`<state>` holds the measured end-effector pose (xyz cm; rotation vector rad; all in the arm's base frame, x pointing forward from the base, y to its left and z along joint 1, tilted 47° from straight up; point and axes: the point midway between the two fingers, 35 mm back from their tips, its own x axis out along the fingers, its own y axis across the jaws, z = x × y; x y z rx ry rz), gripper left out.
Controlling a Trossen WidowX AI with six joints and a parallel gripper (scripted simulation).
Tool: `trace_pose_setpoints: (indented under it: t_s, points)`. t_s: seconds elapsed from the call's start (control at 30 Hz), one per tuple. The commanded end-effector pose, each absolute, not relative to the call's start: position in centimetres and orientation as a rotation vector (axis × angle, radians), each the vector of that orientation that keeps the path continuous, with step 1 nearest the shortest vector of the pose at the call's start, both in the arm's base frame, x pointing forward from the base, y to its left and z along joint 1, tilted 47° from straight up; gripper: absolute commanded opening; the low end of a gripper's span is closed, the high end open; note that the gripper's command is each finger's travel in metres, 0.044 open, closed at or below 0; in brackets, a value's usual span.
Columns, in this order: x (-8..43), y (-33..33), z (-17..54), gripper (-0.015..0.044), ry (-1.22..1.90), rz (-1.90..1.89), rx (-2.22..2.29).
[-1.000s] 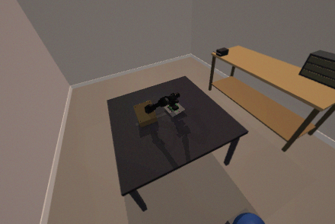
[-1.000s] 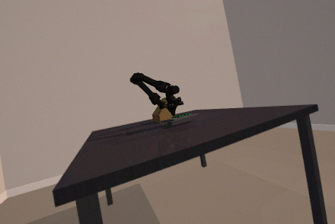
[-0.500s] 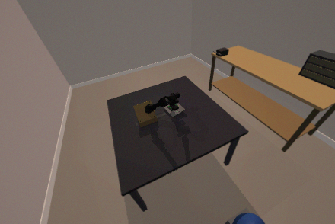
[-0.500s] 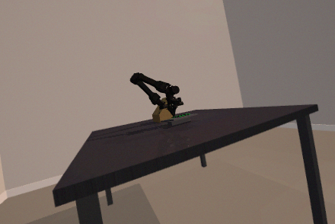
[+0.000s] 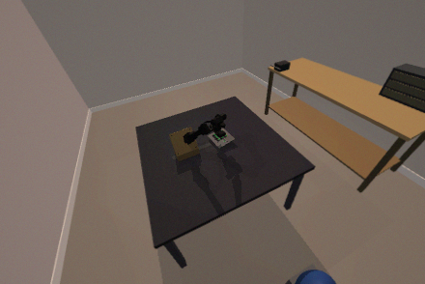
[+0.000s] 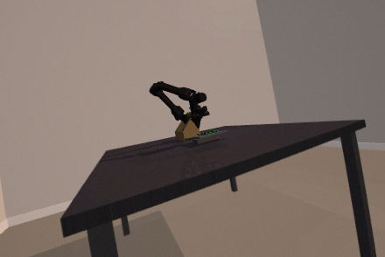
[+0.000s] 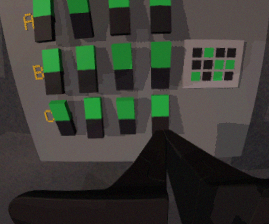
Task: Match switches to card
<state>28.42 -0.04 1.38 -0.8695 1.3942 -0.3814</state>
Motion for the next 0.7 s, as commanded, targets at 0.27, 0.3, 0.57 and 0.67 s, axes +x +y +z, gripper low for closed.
trace_pose_setpoints:
  t_s: [0.27, 0.3, 0.57, 0.67]
  points:
    - [30.0, 5.6, 0.9, 0.0000, 1.364, -0.377, -0.852]
    - [30.1, 5.7, 0.8, 0.0000, 1.364, -0.377, -0.852]
    - [30.1, 5.7, 0.8, 0.0000, 1.364, -0.377, -0.852]
    - [30.1, 5.7, 0.8, 0.0000, 1.364, -0.377, -0.852]
